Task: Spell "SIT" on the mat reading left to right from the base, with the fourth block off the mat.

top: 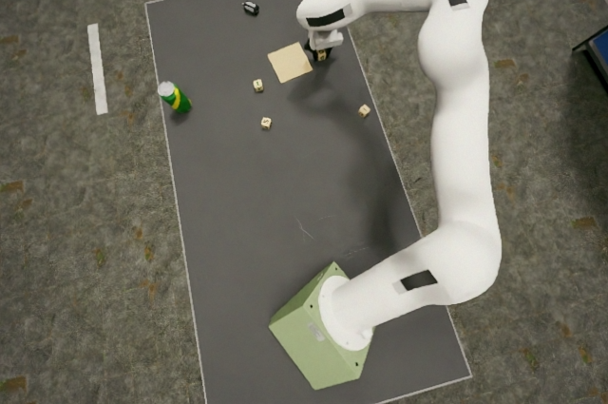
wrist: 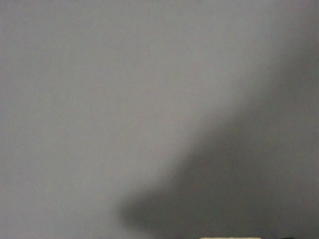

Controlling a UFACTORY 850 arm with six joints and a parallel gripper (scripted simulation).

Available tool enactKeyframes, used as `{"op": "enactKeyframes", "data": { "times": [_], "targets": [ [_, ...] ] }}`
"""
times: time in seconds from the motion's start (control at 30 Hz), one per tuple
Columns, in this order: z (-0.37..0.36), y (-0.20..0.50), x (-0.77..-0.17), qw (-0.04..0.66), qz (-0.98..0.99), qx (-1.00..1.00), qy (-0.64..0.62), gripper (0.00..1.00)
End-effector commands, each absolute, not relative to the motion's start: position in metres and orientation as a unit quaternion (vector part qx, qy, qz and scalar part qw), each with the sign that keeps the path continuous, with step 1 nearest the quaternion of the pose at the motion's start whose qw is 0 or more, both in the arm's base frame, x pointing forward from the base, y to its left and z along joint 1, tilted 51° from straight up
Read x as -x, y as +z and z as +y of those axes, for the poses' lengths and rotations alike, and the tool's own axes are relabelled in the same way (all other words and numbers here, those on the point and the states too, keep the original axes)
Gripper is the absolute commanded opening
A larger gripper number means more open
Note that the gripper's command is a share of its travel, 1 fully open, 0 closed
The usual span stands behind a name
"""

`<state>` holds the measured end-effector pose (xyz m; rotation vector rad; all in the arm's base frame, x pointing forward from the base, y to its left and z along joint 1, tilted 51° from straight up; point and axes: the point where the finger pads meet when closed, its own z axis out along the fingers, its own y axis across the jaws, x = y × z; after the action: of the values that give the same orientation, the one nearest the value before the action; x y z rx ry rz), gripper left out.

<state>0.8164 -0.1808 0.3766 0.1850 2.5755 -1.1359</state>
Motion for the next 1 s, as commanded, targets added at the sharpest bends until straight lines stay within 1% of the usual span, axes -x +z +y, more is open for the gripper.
{"op": "enactKeyframes", "data": {
  "times": [0.0,0.23,0.63,0.97],
  "targets": [
    [-0.179,0.378,-0.817,0.161,0.901,-0.065,-0.397,0.48],
    [-0.172,0.385,-0.814,0.161,0.901,-0.065,-0.397,0.48],
    [-0.127,0.423,-0.800,0.161,0.901,-0.065,-0.397,0.48],
    [-0.114,0.435,-0.795,0.161,0.901,-0.065,-0.397,0.48]
  ]
}}
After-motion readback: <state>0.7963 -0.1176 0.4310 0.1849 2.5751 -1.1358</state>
